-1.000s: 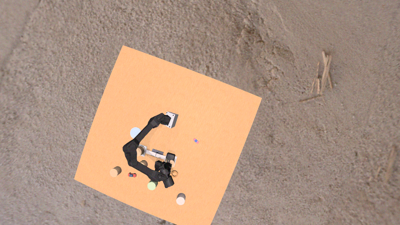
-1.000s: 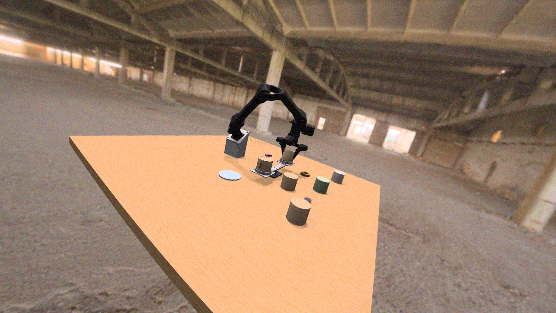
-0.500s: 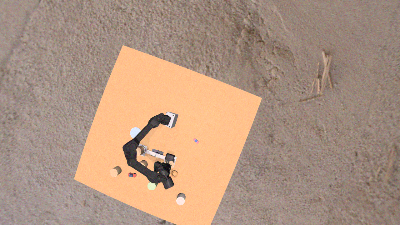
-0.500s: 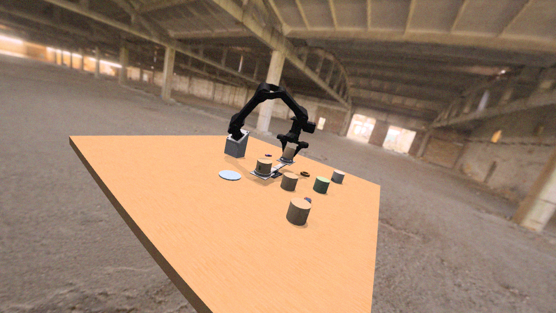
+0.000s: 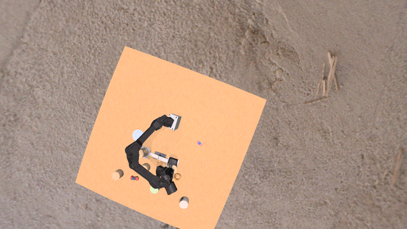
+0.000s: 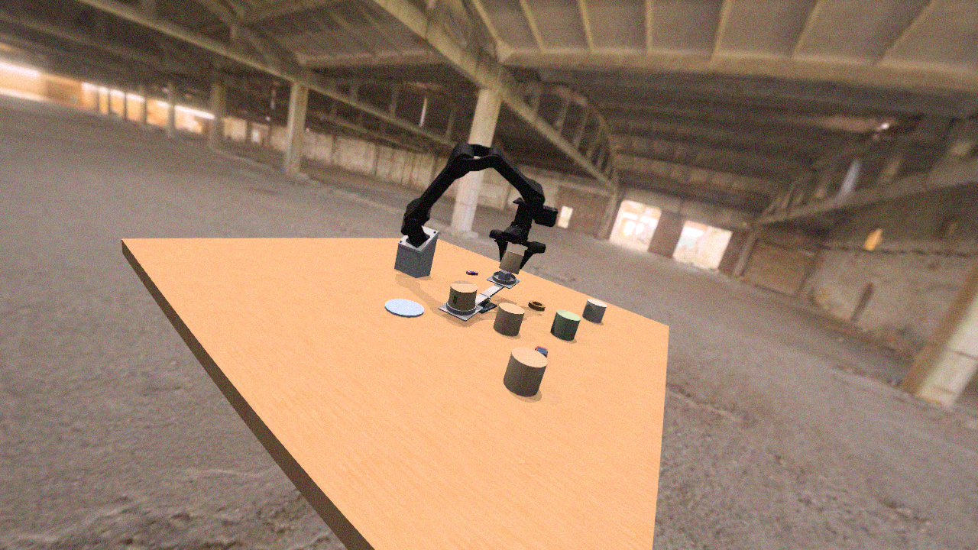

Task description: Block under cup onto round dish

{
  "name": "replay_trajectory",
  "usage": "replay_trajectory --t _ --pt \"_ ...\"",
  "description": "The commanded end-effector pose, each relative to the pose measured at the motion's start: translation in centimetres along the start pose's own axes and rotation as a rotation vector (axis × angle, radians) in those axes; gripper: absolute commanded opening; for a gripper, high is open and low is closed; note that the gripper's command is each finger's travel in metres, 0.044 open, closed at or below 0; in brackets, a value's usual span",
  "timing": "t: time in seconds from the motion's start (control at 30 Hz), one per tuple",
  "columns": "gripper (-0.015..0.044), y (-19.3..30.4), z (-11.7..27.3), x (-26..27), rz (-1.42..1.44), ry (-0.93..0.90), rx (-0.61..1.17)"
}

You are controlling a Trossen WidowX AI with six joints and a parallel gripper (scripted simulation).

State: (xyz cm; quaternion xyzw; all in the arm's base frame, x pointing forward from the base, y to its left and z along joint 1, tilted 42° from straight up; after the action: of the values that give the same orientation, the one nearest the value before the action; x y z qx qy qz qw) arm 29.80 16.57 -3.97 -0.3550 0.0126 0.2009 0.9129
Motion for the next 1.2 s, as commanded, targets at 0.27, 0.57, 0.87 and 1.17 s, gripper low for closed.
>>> replay_trajectory --t 0.27,0.57,0.87,1.17 --pt "0.0000 -0.1 1.8 0.0 -0.010 -0.006 0.008" --pt "0.0000 -0.1 3.0 -0.1 -0.010 -0.005 0.008" --pt "0.0000 -0.2 4.1 -0.3 -0.010 -0.005 0.007" --pt "0.0000 -0.2 5.3 -0.6 -0.011 -0.004 0.006"
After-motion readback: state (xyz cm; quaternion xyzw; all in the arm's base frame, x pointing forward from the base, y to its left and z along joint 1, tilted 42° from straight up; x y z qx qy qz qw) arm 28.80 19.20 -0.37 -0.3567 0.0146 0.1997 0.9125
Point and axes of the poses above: the point midway between the two fingers, 35 mm back from their tips, its own z axis back along the fingers, its own x axis across the jaws, y = z × x, the point moved 1 cm from there along z, back along the fingers, and after that the axes turned 15 degrees about z, right-handed, at the moved point
